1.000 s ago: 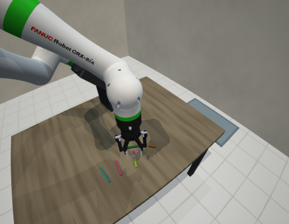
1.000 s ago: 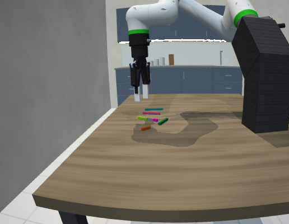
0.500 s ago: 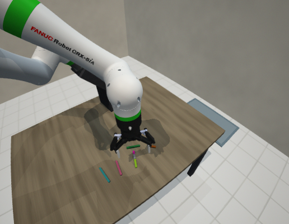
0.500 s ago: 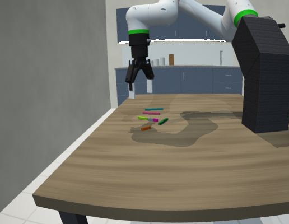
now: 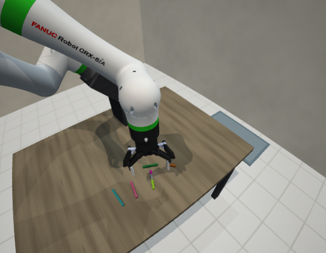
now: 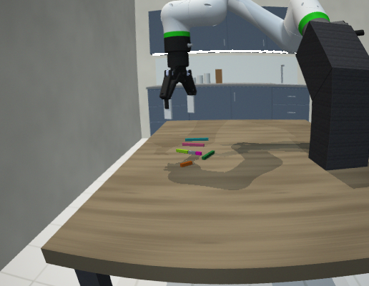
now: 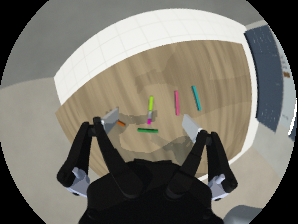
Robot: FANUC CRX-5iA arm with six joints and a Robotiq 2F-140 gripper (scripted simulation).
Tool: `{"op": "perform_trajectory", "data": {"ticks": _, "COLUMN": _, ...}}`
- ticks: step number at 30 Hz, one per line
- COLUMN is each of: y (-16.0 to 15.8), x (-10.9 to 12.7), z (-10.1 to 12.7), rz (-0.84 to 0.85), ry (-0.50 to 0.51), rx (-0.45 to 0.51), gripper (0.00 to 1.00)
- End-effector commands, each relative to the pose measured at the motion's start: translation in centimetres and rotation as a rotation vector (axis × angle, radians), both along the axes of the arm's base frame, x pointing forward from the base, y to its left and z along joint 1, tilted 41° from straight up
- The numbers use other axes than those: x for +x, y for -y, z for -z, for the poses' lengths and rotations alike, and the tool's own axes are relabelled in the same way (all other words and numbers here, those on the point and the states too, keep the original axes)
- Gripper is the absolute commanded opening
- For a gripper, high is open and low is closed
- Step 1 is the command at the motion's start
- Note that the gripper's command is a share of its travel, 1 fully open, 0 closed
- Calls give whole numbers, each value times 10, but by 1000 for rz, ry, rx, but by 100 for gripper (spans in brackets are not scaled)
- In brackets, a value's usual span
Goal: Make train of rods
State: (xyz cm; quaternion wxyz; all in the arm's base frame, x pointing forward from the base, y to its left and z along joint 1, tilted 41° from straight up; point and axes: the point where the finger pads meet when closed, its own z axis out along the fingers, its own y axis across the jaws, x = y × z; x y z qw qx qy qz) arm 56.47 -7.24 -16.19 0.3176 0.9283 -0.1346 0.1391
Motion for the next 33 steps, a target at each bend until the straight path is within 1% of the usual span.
{"op": "perform_trajectory", "data": {"ticks": 1, "y": -6, "x": -1, "z": -7, "rz": 0, "ry": 0, "rx": 0, "gripper": 100}}
{"op": "perform_trajectory", "data": {"ticks": 8, "y": -25, "x": -7, "z": -30, "rz": 0, "ry": 0, "rx": 0, "gripper": 100}}
{"op": "perform_trajectory", "data": {"ticks": 12, "y": -32, "x": -8, "z": -38, "rz": 0, "ry": 0, "rx": 0, "gripper": 100}}
{"op": "perform_trajectory", "data": {"ticks": 33, "y": -33, "x": -9, "z": -40, "rz": 0, "ry": 0, "rx": 0, "gripper": 100}}
